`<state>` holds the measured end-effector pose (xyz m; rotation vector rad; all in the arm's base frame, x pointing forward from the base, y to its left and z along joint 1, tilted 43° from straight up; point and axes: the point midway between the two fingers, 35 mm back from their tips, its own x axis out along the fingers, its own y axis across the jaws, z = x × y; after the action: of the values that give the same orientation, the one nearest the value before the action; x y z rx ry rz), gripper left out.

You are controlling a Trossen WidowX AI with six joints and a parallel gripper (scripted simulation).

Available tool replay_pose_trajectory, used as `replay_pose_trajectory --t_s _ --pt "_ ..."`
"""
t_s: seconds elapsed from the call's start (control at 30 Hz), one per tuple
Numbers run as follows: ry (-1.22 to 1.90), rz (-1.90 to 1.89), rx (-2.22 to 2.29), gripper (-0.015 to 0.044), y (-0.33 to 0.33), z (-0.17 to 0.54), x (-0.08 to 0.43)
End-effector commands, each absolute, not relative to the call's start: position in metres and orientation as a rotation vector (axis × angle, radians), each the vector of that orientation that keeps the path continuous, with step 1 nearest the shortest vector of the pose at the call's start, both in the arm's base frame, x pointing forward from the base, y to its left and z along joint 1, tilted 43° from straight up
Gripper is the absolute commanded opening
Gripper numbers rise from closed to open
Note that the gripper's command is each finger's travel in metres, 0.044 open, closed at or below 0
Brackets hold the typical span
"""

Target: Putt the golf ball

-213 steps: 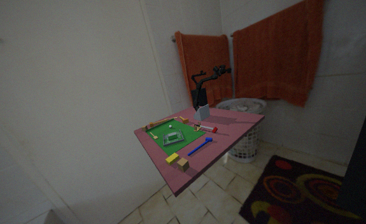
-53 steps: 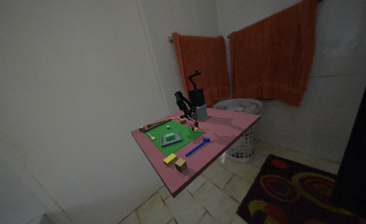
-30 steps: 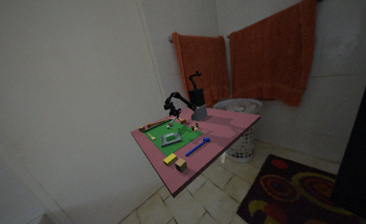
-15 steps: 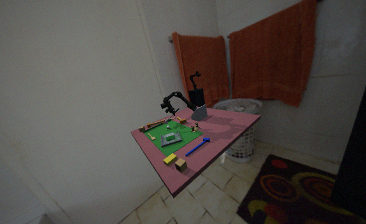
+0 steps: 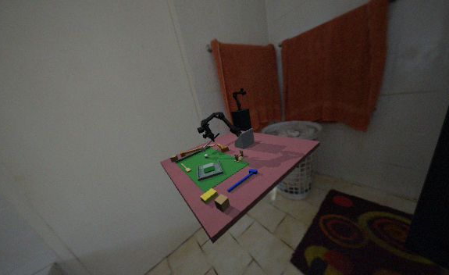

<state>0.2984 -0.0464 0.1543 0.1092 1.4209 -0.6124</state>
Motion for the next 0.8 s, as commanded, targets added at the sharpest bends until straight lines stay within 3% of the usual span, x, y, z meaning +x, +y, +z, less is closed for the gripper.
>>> replay_pose_trajectory --t_s 0.0,0.77 --pt "1.423 -0.613 0.108 0.0000 -0.059 0.141 0.300" --pt "1.422 -0.614 0.106 0.0000 -0.082 0.117 0.303"
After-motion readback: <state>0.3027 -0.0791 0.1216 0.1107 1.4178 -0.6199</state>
